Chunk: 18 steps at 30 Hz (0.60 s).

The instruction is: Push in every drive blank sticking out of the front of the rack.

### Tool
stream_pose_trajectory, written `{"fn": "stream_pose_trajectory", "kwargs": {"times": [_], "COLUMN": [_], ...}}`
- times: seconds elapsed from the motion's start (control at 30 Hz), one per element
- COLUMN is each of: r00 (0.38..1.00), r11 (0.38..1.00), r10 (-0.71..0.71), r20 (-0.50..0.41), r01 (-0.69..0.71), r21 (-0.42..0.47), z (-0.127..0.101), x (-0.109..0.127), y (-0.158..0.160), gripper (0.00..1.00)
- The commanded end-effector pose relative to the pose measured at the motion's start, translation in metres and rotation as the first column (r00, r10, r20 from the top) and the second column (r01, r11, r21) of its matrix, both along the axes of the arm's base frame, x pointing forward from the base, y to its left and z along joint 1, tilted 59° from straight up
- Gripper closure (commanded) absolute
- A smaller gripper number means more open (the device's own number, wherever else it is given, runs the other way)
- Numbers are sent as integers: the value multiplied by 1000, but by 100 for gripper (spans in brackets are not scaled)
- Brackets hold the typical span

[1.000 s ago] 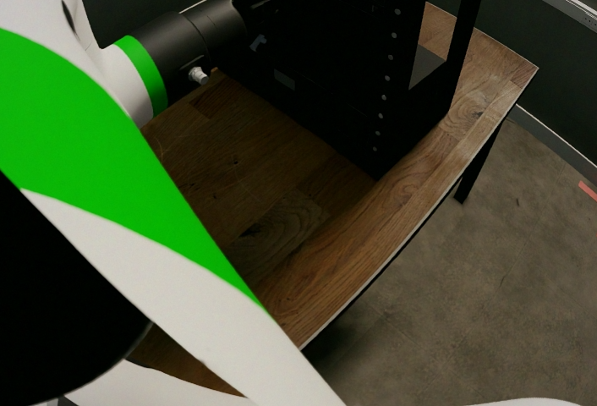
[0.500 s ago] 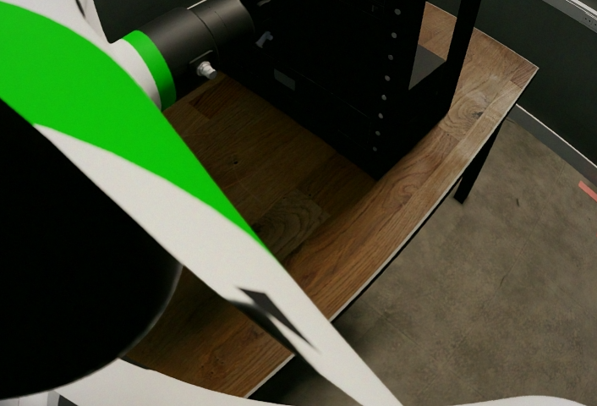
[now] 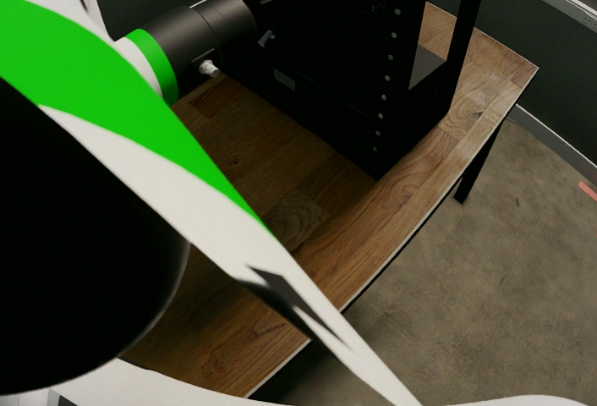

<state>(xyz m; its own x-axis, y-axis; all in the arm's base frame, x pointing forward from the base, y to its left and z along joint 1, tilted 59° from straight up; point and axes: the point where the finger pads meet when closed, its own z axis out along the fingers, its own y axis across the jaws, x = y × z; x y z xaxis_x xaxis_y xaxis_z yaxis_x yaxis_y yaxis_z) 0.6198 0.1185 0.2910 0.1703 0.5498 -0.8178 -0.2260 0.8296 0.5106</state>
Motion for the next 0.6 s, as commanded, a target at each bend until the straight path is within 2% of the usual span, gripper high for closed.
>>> {"fn": "stream_pose_trajectory", "kwargs": {"times": [0.0, 0.57], "r00": [1000, 1000], "r11": [1000, 1000], "r10": [1, 1], "r20": [1, 1], "r01": [-1, -1], "r21": [0, 0], "z": [0, 1], "x": [0, 3], "y": [1, 1], "gripper": [90, 90]}}
